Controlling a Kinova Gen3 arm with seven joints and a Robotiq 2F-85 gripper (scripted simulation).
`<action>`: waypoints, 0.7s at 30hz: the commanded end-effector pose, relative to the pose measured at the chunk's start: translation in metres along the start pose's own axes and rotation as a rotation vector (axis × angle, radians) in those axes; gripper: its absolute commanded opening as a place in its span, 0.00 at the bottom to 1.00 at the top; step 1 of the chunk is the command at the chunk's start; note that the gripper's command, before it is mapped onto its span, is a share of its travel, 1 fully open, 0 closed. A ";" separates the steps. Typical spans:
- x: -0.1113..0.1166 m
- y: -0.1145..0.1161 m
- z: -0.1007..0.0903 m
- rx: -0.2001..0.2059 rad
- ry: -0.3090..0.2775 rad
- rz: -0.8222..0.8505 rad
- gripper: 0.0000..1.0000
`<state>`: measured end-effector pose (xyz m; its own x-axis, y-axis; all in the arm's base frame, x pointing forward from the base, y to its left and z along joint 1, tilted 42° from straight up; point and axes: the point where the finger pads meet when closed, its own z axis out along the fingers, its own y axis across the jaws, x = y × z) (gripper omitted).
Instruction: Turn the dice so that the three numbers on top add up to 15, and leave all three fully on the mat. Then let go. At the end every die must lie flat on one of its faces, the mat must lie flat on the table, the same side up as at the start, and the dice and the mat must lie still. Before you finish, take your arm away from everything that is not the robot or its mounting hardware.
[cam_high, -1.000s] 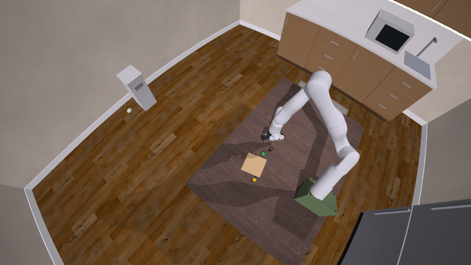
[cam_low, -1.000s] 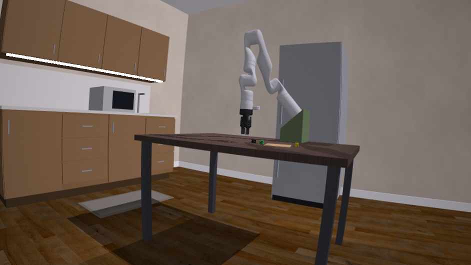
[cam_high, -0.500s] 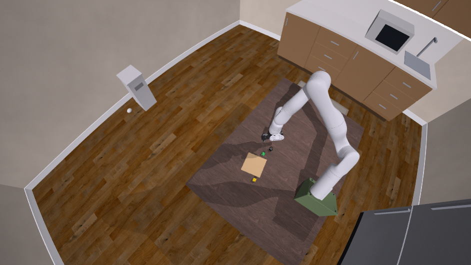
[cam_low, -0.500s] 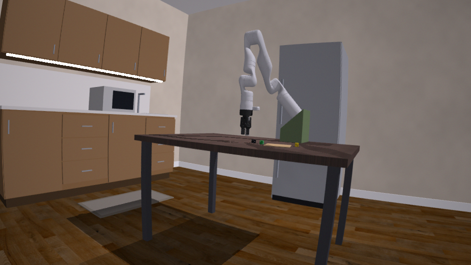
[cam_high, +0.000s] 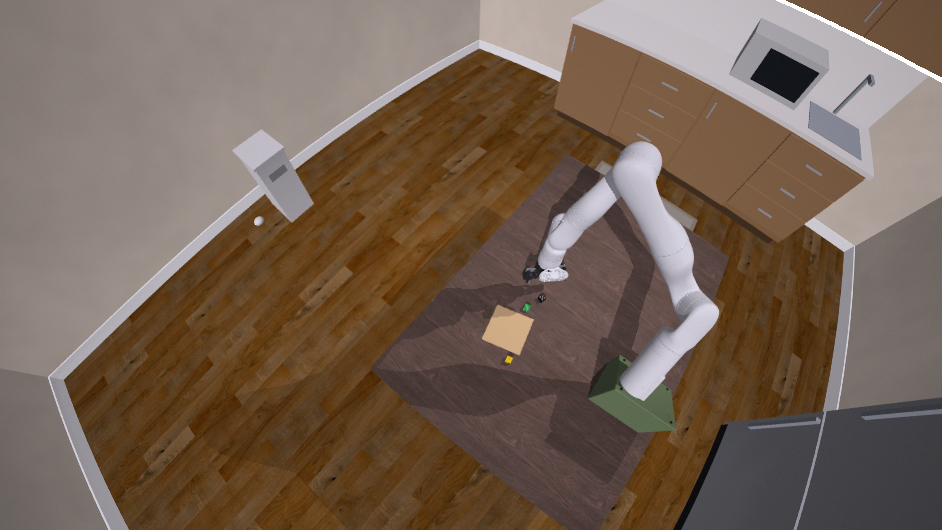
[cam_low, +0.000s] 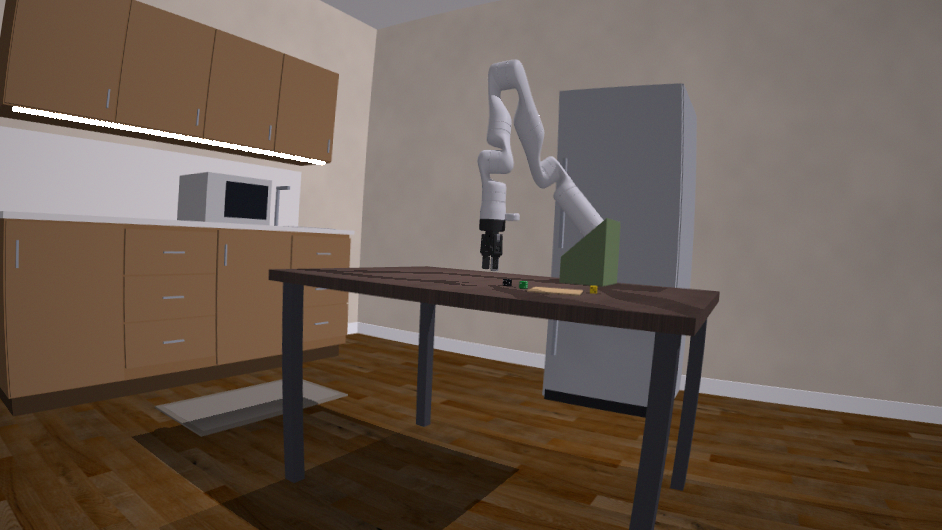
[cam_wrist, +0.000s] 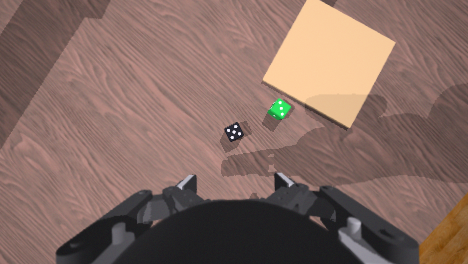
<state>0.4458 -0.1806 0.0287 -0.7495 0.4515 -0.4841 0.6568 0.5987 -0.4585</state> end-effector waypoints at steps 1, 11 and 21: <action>0.000 0.001 -0.001 -0.001 -0.001 0.000 1.00; 0.000 0.001 -0.001 -0.001 -0.001 0.000 1.00; 0.015 0.032 -0.001 -0.001 -0.001 0.000 1.00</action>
<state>0.4517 -0.1628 0.0145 -0.7388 0.4656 -0.4873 0.6693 0.5917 -0.4493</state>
